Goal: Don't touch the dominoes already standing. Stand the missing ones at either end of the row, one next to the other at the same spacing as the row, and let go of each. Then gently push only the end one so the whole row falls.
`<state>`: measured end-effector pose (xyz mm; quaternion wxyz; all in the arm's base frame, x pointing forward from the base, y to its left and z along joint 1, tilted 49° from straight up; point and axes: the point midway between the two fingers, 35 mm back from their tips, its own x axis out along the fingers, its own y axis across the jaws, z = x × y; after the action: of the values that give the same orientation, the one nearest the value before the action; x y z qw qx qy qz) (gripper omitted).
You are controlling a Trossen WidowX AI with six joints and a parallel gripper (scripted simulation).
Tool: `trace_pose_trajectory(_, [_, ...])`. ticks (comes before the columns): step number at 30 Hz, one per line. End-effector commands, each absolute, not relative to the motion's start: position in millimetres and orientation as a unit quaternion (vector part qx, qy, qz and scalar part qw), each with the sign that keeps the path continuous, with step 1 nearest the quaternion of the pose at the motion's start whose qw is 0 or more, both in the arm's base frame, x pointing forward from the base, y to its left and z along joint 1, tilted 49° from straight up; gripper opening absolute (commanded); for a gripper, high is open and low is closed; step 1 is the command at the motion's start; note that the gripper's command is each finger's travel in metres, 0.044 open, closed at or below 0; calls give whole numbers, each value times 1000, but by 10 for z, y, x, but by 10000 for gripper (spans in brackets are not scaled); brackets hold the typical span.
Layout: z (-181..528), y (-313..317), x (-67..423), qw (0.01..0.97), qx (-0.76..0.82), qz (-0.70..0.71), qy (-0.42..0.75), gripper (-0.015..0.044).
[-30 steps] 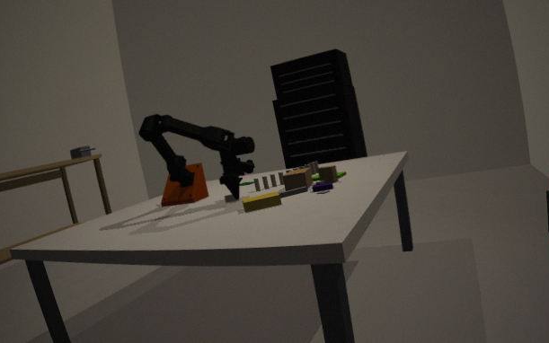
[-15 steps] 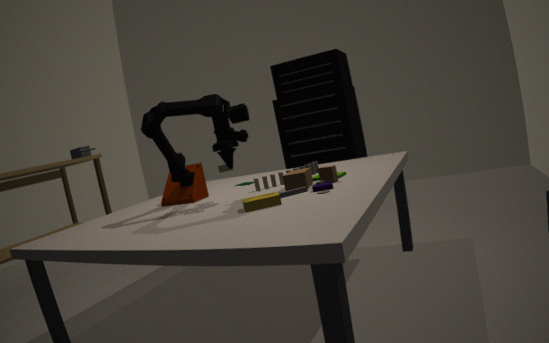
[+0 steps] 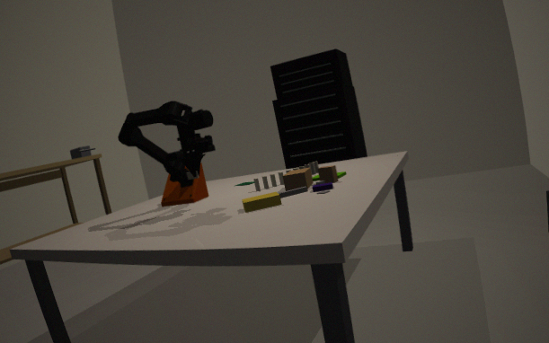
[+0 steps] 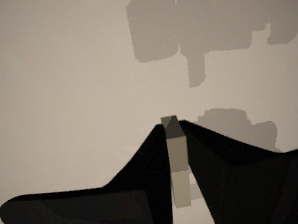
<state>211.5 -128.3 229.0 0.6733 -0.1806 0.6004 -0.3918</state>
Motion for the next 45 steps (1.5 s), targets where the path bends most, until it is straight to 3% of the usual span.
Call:
trace_pose_trajectory(1, [2173,-1302,2074,680,-155,-387,603,27])
trace_pose_trajectory(24, [1611,-1536,2244,819,21,-308,484,27])
trace_pose_trajectory(45, [1692,-1795,2318,929,-2,-243,280,27])
